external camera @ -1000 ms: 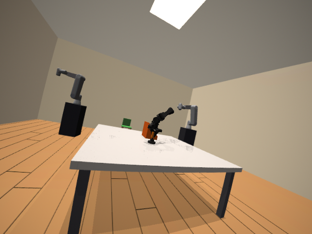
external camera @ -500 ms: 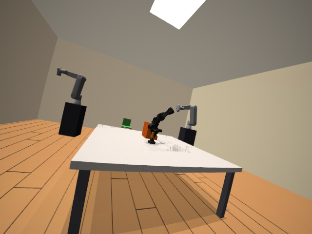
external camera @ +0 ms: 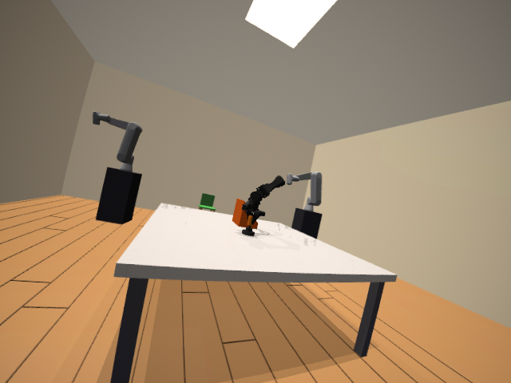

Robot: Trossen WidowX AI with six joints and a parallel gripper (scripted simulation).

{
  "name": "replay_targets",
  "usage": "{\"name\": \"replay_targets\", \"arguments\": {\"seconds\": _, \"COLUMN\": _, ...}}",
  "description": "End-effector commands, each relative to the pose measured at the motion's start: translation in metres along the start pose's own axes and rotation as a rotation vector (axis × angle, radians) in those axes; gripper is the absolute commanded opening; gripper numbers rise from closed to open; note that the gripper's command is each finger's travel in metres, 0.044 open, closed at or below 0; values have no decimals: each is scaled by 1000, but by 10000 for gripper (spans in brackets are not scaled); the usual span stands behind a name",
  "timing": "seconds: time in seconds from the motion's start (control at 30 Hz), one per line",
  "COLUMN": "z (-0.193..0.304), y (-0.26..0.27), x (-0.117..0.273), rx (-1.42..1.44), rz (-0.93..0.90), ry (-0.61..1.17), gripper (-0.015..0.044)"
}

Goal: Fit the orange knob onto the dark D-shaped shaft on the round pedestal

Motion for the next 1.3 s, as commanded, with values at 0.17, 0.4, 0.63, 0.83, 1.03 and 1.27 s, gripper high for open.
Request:
{"name": "replay_targets", "arguments": {"seconds": 0.17, "z": 0, "y": 3, "x": 1, "rx": -177, "rz": -2, "ry": -3, "gripper": 0}}
{"name": "replay_targets", "arguments": {"seconds": 0.4, "z": -1, "y": 1, "x": -1, "rx": -205, "rz": -2, "ry": -3, "gripper": 0}}
{"name": "replay_targets", "arguments": {"seconds": 0.63, "z": 0, "y": 1, "x": -3, "rx": -205, "rz": -1, "ry": -3, "gripper": 0}}
{"name": "replay_targets", "arguments": {"seconds": 0.83, "z": 0, "y": 1, "x": -2, "rx": -205, "rz": -2, "ry": -3, "gripper": 0}}
{"name": "replay_targets", "arguments": {"seconds": 1.03, "z": 0, "y": 1, "x": -3, "rx": -205, "rz": -2, "ry": -3, "gripper": 0}}
{"name": "replay_targets", "arguments": {"seconds": 1.27, "z": 0, "y": 2, "x": 2, "rx": -214, "rz": -2, "ry": -3, "gripper": 0}}
Point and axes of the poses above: the point midway between the two fingers, 35 mm back from their tips, its own x axis back along the fingers, its own y axis across the jaws, z = x × y, the point moved 4 cm from there along x, back along the fingers, and after that the axes turned 6 degrees about -x, right-handed, at the moved point
